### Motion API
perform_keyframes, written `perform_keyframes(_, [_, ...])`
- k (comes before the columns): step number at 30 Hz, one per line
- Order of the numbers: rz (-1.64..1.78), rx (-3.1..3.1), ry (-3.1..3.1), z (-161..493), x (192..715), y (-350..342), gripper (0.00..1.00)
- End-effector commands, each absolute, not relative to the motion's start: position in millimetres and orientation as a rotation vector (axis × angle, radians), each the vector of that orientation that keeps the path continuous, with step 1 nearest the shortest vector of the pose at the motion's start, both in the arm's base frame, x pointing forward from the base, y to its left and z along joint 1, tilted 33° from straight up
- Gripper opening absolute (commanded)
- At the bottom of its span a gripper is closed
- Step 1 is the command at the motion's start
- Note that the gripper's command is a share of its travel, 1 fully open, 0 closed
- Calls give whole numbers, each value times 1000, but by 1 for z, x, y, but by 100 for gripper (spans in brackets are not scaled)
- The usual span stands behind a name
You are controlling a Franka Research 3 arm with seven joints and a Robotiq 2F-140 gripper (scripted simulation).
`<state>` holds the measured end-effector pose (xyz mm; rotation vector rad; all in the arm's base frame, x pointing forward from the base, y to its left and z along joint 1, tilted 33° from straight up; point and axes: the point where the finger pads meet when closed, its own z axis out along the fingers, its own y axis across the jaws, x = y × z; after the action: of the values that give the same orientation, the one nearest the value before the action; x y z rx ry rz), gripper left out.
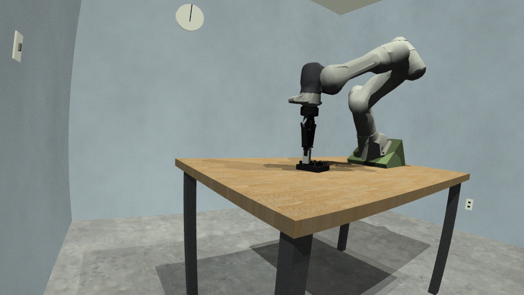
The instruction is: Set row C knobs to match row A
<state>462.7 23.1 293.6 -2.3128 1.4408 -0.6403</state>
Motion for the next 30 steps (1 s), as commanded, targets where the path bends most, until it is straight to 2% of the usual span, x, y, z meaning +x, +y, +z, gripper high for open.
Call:
perform_keyframes(1, [-671, -2402, 1323, 293, 463, 22, 5])
perform_keyframes(30, [-783, -2731, 760, 293, 463, 22, 5])
